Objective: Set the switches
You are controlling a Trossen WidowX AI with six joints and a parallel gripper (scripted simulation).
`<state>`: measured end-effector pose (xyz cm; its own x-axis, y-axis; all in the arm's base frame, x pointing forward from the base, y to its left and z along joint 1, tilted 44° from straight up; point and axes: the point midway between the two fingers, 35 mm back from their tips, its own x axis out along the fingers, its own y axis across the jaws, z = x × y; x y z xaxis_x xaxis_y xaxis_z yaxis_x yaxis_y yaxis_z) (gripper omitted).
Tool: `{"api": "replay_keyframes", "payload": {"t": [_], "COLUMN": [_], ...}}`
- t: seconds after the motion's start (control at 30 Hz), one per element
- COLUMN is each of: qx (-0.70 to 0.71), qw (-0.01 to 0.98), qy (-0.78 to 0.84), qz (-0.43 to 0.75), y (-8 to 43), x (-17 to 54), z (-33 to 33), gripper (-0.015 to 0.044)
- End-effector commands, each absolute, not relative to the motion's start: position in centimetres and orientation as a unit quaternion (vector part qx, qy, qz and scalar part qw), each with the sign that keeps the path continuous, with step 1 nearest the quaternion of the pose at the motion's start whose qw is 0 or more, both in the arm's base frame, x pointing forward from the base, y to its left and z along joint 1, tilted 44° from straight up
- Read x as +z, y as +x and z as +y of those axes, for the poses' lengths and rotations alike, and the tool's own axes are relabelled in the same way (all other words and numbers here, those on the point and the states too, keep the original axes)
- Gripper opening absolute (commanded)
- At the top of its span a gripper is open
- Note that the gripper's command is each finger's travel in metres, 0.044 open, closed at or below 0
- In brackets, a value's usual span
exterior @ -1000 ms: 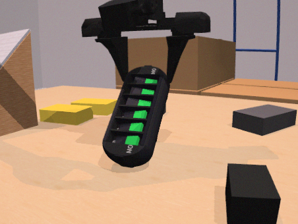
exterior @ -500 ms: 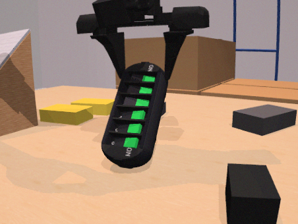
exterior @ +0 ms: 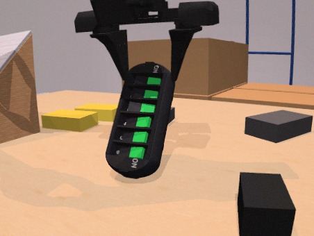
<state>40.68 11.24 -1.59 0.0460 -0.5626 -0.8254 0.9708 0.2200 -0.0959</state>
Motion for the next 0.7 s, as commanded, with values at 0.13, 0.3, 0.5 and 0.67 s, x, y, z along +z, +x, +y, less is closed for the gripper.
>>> {"api": "replay_keyframes", "payload": {"t": [0.13,0.3,0.5,0.67], "qx": [-0.566,-0.564,-0.563,-0.562], "qw": [0.674,0.672,0.67,0.668], "qy": [0.264,0.267,0.27,0.272], "qz": [0.395,0.399,0.402,0.405], "y": [41.0,41.1,41.1,41.1], "x": [-0.6,-0.3,0.0,0.4], "z": [10.6,10.4,10.3,10.1], "gripper": [0.0335,0.0335,0.0335,0.0335]}}
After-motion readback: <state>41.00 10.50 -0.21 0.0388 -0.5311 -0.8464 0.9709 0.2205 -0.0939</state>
